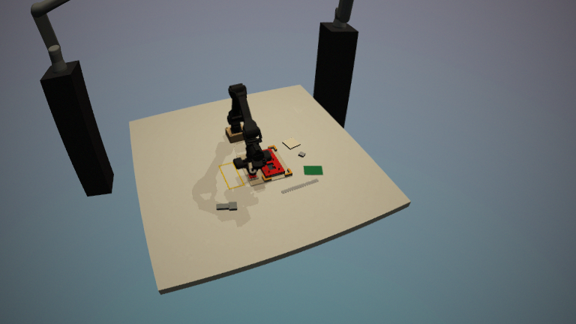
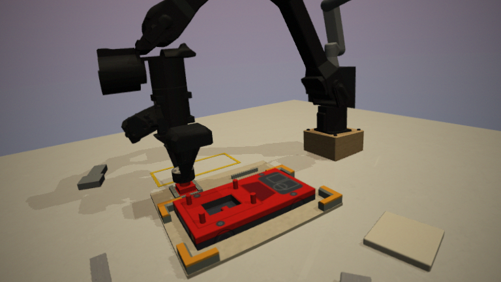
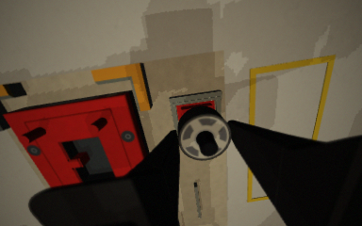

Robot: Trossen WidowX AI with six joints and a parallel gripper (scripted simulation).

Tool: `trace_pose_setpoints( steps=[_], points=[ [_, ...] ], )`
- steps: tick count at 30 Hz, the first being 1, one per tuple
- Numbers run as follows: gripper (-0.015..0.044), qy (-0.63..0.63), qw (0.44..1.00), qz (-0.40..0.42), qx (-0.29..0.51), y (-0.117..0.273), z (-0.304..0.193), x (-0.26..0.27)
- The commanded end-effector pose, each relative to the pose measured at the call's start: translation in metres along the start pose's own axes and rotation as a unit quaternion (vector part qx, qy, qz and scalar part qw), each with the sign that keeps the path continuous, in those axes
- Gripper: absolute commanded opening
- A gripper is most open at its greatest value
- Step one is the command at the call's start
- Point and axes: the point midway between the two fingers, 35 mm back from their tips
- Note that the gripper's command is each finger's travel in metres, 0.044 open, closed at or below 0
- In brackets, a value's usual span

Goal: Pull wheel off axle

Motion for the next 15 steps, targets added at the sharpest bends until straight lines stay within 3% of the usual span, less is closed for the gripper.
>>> trace_pose_setpoints(
  steps=[1, 7, 15],
  points=[
    [0.0148, 0.000, 1.000, 0.000, 0.000, 0.0003, 0.0001, 0.0000],
    [0.0010, 0.000, 1.000, 0.000, 0.000, 0.0011, 0.0002, 0.0000],
    [0.0000, 0.000, 1.000, 0.000, 0.000, 0.0037, 0.0004, 0.0000]
  ],
)
Point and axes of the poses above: the point midway between the two fingers, 35 mm back from their tips, its own y axis back along the fingers, its own x axis across the jaws, z = x × y, and after that the axes turned 2 degrees about -y, right-handed
